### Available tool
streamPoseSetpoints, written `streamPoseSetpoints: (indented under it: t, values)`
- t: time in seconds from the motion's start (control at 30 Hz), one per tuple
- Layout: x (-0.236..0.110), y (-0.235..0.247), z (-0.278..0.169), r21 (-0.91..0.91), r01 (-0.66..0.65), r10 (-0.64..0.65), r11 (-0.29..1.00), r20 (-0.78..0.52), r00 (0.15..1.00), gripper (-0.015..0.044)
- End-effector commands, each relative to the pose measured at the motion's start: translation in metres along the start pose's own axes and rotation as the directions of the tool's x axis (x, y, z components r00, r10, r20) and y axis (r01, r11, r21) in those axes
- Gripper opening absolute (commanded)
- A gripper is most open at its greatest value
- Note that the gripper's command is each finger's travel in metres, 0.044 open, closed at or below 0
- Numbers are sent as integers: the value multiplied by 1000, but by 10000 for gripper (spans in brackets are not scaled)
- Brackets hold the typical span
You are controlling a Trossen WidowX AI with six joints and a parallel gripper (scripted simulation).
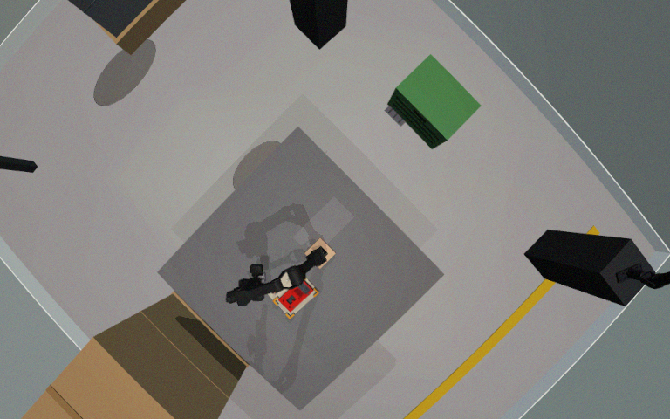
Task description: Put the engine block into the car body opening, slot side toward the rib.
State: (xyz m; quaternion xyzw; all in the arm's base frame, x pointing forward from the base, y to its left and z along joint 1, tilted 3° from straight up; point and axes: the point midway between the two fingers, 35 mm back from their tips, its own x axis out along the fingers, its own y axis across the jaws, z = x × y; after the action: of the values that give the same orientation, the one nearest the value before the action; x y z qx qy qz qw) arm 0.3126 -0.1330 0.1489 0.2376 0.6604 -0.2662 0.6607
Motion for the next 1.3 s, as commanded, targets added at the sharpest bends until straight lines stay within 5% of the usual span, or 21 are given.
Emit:
streamPoseSetpoints:
  t: [0.0, 0.6, 0.93, 1.27]
  values:
    - [-9, 0, 0, 5, -2, 2, 1000, 10, 1000, 0]
    - [7, 0, -2, 4, -2, 1, 1000, 79, 997, 0]
    - [10, 1, -11, -1, 4, -4, 1000, 369, 929, 0]
    - [16, 1, -21, 3, -1, -1, 1000, 653, 757, 0]
